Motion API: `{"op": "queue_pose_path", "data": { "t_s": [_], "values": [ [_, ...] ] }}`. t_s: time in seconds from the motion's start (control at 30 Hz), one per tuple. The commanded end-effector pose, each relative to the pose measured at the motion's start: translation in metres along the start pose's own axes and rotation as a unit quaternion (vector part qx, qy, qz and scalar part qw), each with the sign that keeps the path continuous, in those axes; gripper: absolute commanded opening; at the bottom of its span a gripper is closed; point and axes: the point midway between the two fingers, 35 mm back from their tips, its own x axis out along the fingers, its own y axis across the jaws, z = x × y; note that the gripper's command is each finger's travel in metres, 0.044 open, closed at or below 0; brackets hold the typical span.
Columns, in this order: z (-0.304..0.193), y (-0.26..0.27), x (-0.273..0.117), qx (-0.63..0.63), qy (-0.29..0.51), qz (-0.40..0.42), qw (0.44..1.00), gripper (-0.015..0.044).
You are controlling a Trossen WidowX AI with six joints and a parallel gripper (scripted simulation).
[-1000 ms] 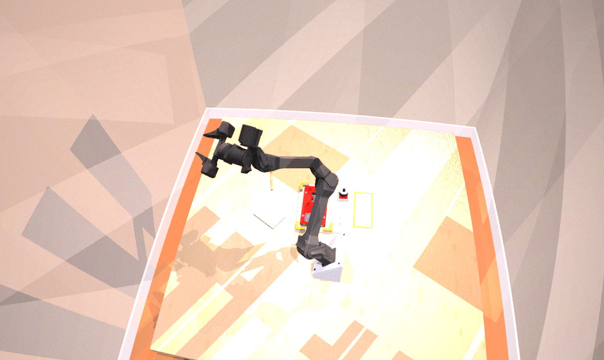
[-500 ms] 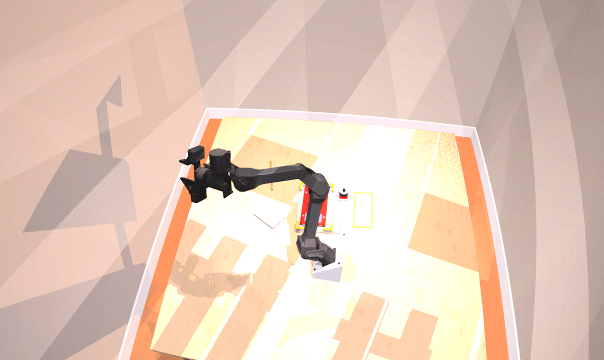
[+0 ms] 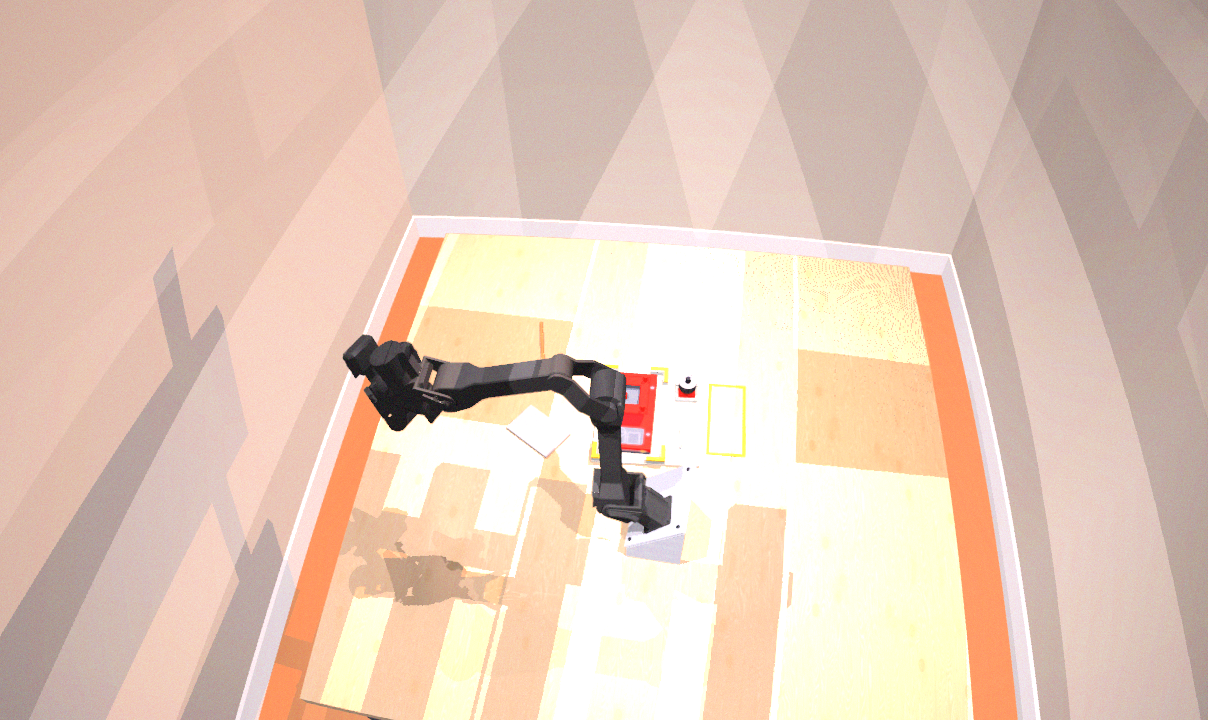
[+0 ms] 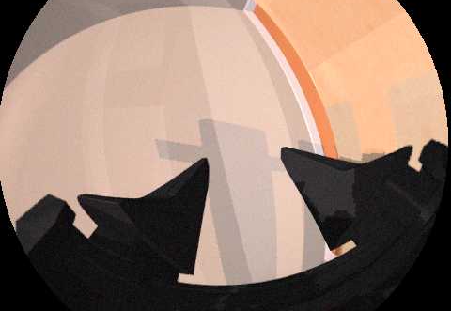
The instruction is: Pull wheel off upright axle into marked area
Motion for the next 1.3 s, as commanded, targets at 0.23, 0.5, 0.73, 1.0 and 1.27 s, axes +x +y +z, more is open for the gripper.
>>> {"op": "queue_pose_path", "data": {
  "t_s": [0.23,0.5,0.73,1.0,1.27],
  "values": [
    [0.037,-0.081,0.058,-0.143,-0.058,-0.122,0.980,0.0300],
    [0.093,-0.113,0.084,-0.185,-0.123,-0.174,0.959,0.0300],
    [0.149,-0.152,0.094,-0.221,-0.156,-0.256,0.928,0.0300],
    [0.227,-0.194,0.087,-0.232,-0.193,-0.356,0.885,0.0300],
    [0.309,-0.228,0.057,-0.204,-0.231,-0.445,0.841,0.0300]
  ]
}}
